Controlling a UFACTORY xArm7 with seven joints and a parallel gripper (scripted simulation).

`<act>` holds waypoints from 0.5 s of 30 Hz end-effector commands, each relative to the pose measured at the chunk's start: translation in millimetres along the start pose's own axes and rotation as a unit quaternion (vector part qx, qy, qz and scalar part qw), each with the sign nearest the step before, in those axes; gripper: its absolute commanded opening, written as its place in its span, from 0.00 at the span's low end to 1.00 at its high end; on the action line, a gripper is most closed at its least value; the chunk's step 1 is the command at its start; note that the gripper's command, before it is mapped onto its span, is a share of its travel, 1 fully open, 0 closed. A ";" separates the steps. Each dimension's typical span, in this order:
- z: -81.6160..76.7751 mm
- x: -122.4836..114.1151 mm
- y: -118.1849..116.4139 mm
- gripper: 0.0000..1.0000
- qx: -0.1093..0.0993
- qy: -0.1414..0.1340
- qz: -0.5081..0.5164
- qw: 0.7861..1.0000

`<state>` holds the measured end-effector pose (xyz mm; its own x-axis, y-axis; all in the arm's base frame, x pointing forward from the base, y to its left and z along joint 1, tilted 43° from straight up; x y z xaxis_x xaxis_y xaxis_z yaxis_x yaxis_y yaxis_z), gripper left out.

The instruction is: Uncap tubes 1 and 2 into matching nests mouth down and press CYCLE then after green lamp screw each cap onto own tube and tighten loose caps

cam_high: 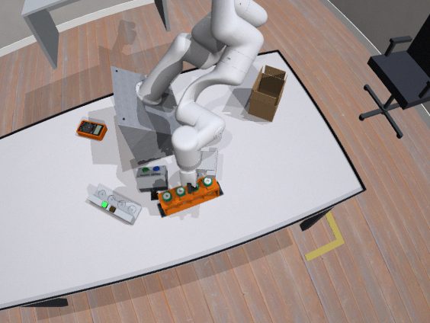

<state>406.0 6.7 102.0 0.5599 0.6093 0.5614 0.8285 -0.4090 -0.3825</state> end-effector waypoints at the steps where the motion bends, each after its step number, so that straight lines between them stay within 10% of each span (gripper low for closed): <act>1: -4.8 -6.5 6.5 0.46 -0.003 0.001 -0.041 0.999; 15: -4.9 -40.9 33.6 0.46 -0.003 -0.001 -0.344 0.939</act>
<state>411.4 -31.5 71.2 -0.0127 0.7507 0.6605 0.9997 0.0234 -0.0074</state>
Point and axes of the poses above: the point where the finger pads meet when closed, its own z axis out along the fingers, its own y axis across the jaws, x = y × z, the point moved 10 cm from there along -z, back along the fingers, and after that the axes turned 12 degrees about z, right-handed, at the moved point
